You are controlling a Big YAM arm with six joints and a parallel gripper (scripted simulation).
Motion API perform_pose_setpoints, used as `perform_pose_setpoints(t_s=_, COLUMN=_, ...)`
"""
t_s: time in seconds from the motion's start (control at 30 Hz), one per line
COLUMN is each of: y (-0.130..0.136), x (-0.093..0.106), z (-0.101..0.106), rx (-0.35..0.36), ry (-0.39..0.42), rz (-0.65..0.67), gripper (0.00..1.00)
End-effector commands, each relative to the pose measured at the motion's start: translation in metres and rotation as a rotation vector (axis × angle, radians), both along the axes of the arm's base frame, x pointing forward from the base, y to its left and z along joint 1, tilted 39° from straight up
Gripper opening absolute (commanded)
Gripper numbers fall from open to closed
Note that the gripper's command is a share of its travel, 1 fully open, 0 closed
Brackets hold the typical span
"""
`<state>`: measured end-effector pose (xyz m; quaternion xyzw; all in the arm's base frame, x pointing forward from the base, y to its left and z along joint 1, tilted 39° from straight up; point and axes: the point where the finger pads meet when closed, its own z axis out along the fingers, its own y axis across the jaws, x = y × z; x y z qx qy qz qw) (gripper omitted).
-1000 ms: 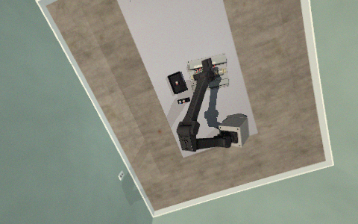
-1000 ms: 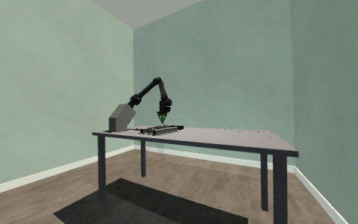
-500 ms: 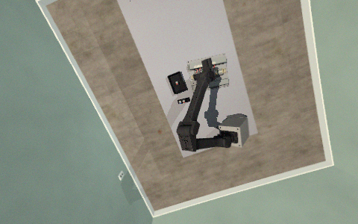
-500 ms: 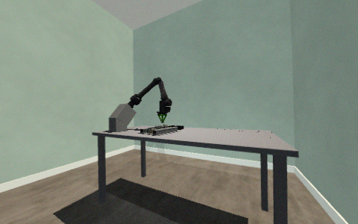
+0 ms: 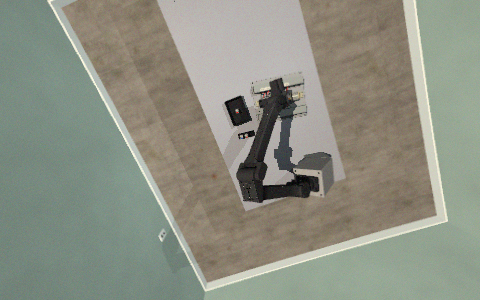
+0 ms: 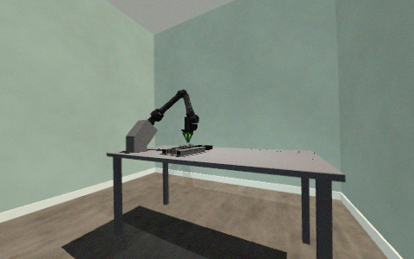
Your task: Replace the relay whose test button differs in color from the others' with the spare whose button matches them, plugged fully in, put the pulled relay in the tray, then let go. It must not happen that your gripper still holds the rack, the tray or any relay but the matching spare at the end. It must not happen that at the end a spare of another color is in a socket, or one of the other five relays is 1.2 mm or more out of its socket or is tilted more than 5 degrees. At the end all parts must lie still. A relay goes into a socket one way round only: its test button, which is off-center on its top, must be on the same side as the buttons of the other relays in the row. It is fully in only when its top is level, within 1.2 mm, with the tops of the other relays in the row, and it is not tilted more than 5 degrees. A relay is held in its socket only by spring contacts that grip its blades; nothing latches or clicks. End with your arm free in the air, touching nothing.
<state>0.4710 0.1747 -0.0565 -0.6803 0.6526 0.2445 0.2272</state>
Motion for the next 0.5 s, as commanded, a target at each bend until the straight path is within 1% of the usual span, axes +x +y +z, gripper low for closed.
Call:
perform_pose_setpoints(t_s=0.0, y=-0.0013, x=0.0181, z=0.0110, rx=0.008, ry=-0.041, rz=-0.017, gripper=0.00)
perform_pose_setpoints(t_s=0.47, y=-0.0043, x=0.0201, z=0.0131, rx=0.009, ry=-0.047, rz=-0.022, gripper=0.00)
